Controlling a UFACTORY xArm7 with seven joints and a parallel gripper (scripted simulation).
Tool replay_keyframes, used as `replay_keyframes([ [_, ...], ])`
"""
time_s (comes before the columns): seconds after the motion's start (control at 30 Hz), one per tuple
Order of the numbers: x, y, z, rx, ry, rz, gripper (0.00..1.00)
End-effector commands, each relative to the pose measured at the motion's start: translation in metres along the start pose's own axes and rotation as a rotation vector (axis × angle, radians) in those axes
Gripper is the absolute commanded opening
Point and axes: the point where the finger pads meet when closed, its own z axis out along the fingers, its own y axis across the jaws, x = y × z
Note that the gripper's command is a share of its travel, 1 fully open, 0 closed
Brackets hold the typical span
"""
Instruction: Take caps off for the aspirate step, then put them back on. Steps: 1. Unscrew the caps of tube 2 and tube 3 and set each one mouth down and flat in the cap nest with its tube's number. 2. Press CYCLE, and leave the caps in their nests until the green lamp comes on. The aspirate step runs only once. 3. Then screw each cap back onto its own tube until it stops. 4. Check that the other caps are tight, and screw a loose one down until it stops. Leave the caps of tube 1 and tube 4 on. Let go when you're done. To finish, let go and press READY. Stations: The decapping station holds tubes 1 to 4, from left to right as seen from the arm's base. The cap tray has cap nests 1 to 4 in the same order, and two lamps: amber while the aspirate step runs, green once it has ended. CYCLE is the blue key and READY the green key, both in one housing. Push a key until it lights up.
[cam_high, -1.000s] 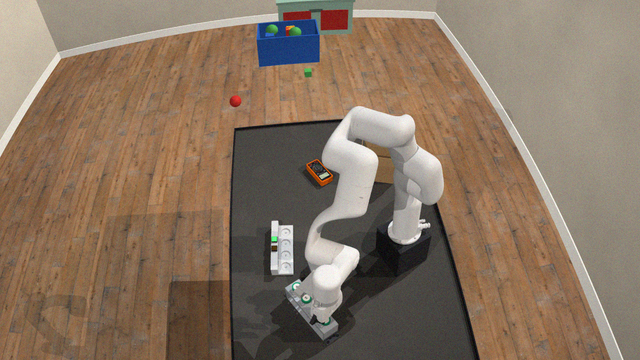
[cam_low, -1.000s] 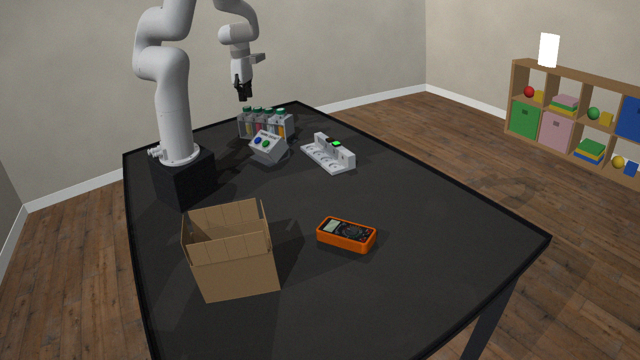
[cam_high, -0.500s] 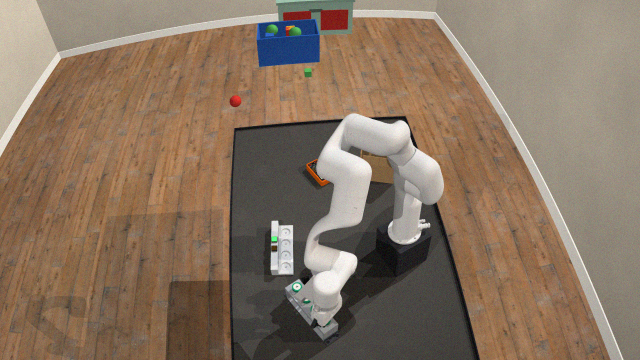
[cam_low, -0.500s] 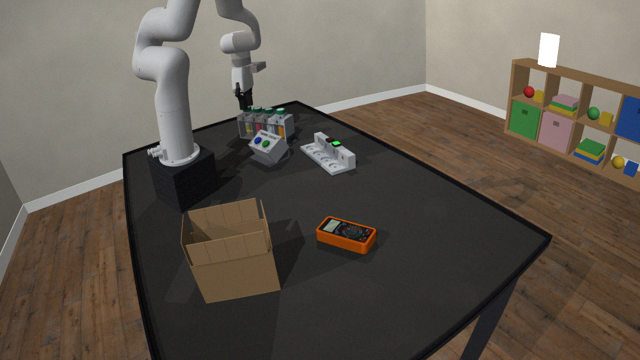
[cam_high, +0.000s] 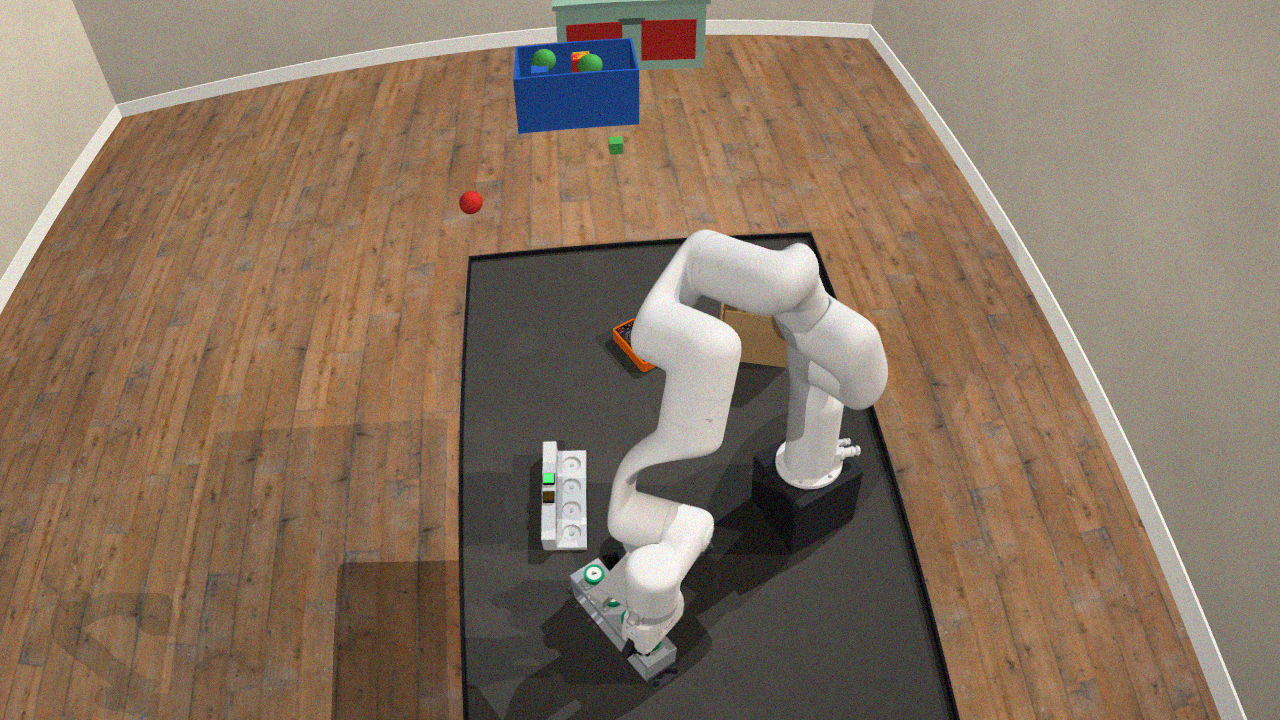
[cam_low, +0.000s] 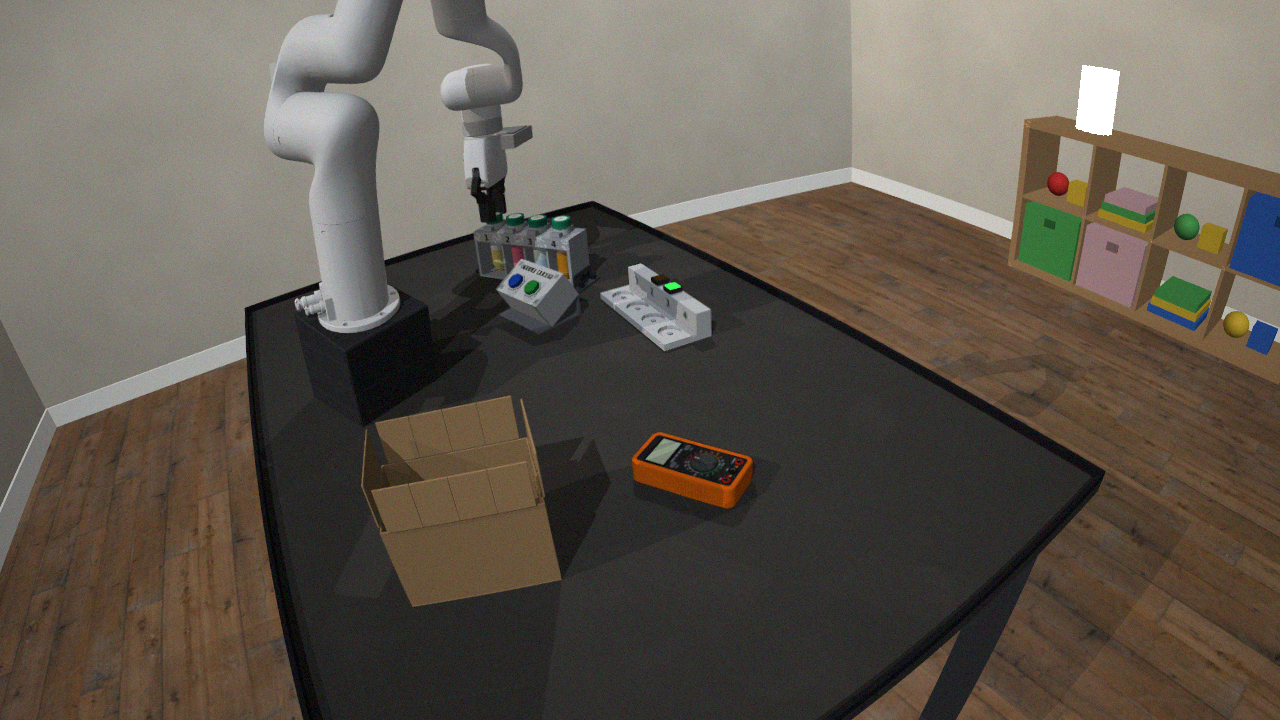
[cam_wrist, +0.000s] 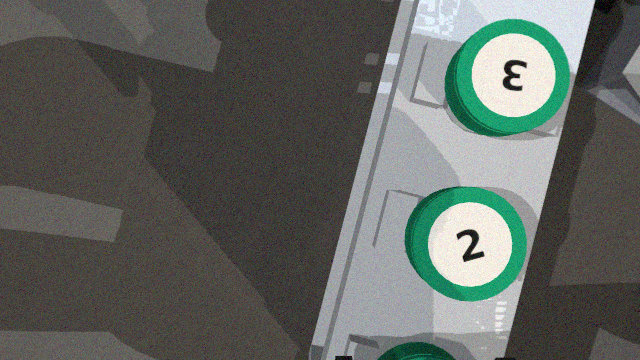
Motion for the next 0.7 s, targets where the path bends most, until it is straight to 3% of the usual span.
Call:
replay_keyframes([
  [0.0, -0.0002, -0.0018, -0.0004, 0.005, 0.000, 0.000, 0.46],
  [0.53, -0.0002, -0.0019, 0.0046, 0.005, 0.000, 0.000, 0.46],
  [0.57, -0.0002, -0.0019, 0.0047, 0.005, 0.000, 0.000, 0.00],
  [0.67, -0.0002, -0.0019, 0.0047, 0.005, 0.000, 0.000, 0.00],
])
